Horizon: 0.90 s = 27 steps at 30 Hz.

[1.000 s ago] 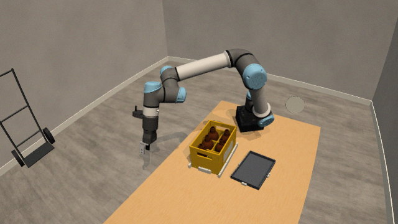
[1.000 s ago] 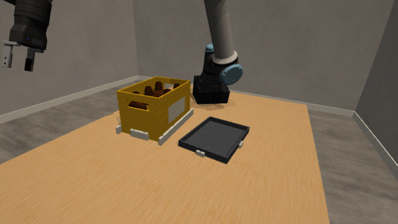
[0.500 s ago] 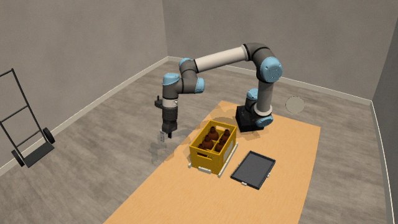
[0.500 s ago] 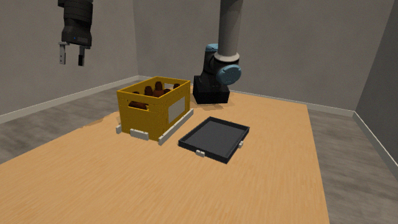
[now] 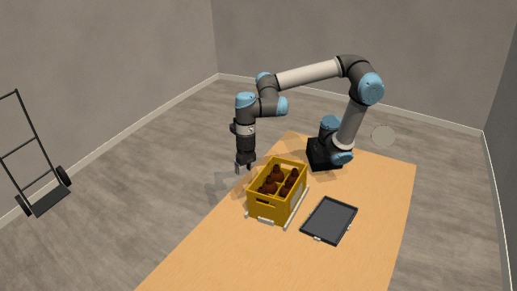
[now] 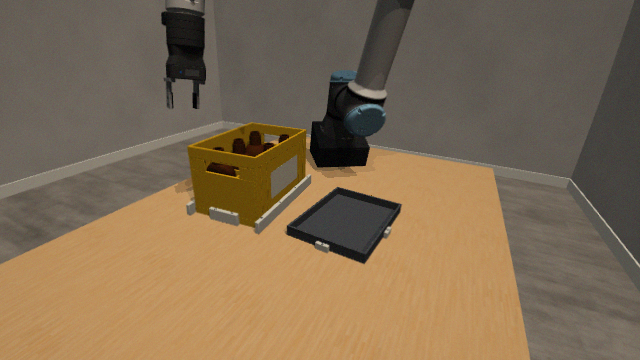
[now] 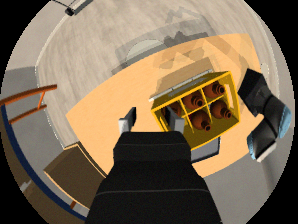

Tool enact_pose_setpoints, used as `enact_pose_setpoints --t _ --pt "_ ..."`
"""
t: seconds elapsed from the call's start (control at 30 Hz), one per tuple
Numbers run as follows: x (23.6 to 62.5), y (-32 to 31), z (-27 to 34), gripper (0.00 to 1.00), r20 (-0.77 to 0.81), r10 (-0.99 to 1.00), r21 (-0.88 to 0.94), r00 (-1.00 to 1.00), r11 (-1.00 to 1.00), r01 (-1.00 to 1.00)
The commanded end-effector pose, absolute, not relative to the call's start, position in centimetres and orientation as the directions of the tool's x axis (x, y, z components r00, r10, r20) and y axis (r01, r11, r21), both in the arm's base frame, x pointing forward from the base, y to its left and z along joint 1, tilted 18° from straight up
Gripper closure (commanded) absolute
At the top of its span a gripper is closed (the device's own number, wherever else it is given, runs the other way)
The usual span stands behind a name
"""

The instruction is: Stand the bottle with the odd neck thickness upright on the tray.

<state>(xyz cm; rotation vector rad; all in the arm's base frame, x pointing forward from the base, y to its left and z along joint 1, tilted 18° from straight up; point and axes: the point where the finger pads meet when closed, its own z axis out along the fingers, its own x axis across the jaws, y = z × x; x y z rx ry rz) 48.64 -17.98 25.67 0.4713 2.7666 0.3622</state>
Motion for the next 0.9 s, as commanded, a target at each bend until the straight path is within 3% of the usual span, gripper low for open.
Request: enact_pose_setpoints --t 0.0,0.27,0.87 --pt "43.7 -16.0 23.9 0.00 -0.187 0.454 0.303 -0.871 0.870 0.388" --pt "39.3 -13.9 21.7 0.00 -0.109 0.544 0.299 -0.832 0.816 0.495" --pt "37.3 -12.8 20.5 0.00 -0.072 0.585 0.294 -0.808 0.786 0.544"
